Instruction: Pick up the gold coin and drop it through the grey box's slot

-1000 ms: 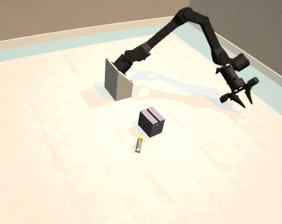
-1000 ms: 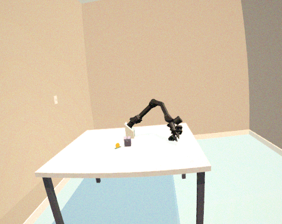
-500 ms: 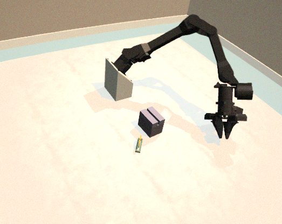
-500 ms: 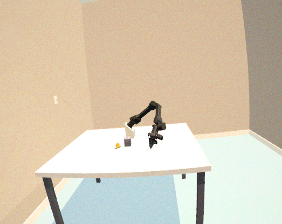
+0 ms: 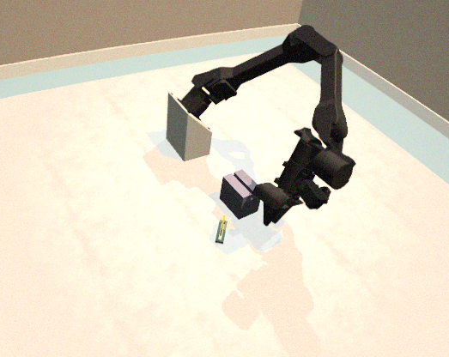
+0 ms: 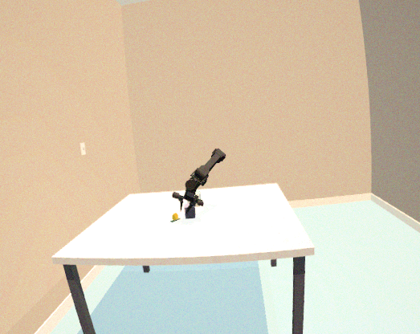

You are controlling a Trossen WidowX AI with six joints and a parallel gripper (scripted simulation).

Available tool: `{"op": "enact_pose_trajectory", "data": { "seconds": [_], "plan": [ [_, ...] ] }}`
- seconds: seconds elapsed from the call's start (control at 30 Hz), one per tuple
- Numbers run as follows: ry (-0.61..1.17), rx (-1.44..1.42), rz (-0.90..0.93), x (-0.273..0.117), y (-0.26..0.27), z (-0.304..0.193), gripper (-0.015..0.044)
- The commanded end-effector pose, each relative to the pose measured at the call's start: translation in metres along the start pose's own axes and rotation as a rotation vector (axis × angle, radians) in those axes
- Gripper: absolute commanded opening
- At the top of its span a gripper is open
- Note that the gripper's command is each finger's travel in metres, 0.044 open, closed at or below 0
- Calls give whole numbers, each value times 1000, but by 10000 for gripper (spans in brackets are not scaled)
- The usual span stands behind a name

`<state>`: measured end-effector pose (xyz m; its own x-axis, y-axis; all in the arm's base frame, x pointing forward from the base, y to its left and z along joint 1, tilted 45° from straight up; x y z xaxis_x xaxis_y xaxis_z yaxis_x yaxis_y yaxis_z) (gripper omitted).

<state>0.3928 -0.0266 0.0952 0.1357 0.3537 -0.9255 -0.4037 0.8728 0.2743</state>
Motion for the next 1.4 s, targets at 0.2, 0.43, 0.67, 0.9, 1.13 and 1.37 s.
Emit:
{"op": "enact_pose_trajectory", "data": {
  "seconds": [0.2,0.43,0.67,0.9,1.13,1.37],
  "plan": [
    [114,905,409,-4,-100,-107,161],
    [115,922,417,-2,-98,-112,161],
    [115,922,419,28,-84,-109,161],
    [115,922,420,41,-78,-109,161],
    [115,922,420,51,-74,-108,161],
    [115,922,420,61,-70,-107,161]
  ]
}}
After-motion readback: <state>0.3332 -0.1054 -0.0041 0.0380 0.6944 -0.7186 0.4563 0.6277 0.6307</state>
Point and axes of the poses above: the point midway between the two fingers, 35 mm back from their tips, its own x axis out along the fingers, its own y axis across the jaws, z = x × y, the point moved 10 cm from there along -x, back along the fingers, and after that the axes turned 12 degrees about -x, right-handed, at the moved point
